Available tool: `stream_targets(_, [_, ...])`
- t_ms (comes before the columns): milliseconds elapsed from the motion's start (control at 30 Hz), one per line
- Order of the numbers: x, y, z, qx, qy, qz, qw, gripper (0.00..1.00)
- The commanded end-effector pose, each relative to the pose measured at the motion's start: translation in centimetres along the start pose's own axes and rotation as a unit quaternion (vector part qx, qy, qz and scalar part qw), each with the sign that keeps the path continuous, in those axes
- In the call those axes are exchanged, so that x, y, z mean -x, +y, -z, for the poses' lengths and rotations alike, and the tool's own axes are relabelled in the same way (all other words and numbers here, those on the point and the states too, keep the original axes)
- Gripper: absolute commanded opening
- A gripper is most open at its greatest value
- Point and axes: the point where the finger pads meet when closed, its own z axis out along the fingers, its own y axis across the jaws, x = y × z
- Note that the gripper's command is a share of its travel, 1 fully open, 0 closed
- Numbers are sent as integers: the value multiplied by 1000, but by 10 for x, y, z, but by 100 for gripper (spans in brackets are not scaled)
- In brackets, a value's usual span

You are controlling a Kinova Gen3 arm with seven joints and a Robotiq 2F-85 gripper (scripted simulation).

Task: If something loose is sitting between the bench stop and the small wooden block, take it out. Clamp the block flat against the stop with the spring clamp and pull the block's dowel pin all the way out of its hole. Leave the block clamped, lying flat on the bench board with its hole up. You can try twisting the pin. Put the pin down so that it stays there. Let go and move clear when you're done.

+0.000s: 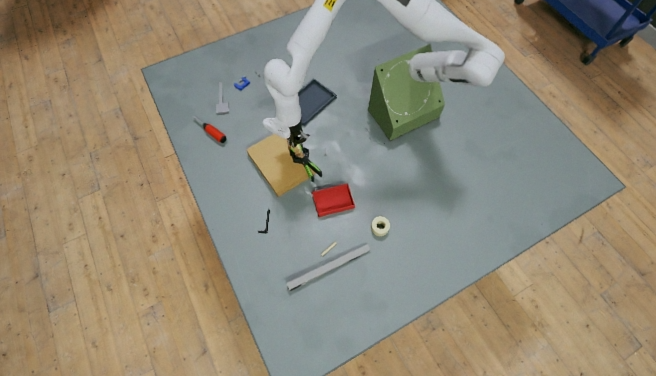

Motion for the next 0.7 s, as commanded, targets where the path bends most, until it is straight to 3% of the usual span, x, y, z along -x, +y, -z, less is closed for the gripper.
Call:
stream_targets(0, [-1,1,2,2,1,-11,1000,10])
stream_targets(667, [-1,1,2,2,1,-98,995,10])
